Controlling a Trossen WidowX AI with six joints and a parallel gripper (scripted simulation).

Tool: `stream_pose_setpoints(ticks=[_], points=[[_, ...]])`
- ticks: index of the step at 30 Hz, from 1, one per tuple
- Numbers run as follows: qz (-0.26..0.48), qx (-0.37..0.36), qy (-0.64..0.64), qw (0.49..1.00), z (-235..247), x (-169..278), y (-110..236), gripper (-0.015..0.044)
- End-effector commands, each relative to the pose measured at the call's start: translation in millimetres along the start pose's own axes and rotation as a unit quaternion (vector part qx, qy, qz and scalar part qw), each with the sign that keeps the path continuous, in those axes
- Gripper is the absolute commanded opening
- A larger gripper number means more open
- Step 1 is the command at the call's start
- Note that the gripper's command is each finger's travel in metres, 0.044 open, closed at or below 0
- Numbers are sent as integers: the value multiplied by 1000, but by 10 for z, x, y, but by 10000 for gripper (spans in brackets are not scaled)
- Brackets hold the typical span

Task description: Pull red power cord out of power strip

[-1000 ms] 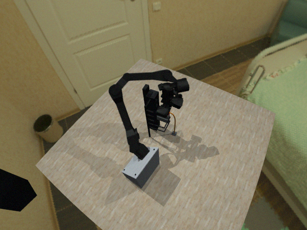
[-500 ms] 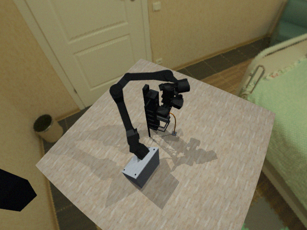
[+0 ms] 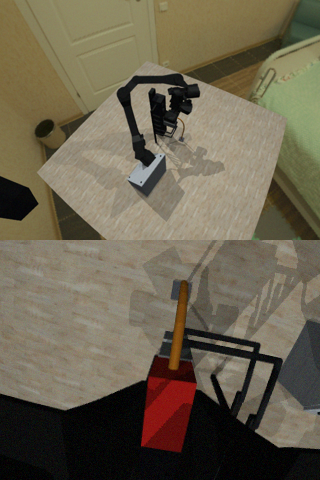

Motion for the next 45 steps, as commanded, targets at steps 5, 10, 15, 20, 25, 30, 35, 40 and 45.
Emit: stream_pose_setpoints(ticks=[5,10,15,20,25,30,35,40,45], points=[[-34,2,4,999,-98,-353,123,0],[-34,2,3,999,-98,-353,105,52],[-33,1,3,999,-74,-285,61,184],[-33,1,3,999,-74,-285,61,315],[-34,1,3,999,-103,-454,116,440],[-35,1,3,999,-210,-837,221,440],[-35,1,3,999,-216,-855,225,440],[-35,1,3,999,-216,-855,225,440],[-35,1,3,999,-216,-855,225,440]])
Point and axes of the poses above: the point midway between the two fingers, 35 mm back from their tips, its own y axis back along the fingers, its own z axis across the jaws, x = y × z, the point moved 6 cm from there along y, back along the fingers, and after that the axes turned 14 degrees about y, right-handed, at the moved point
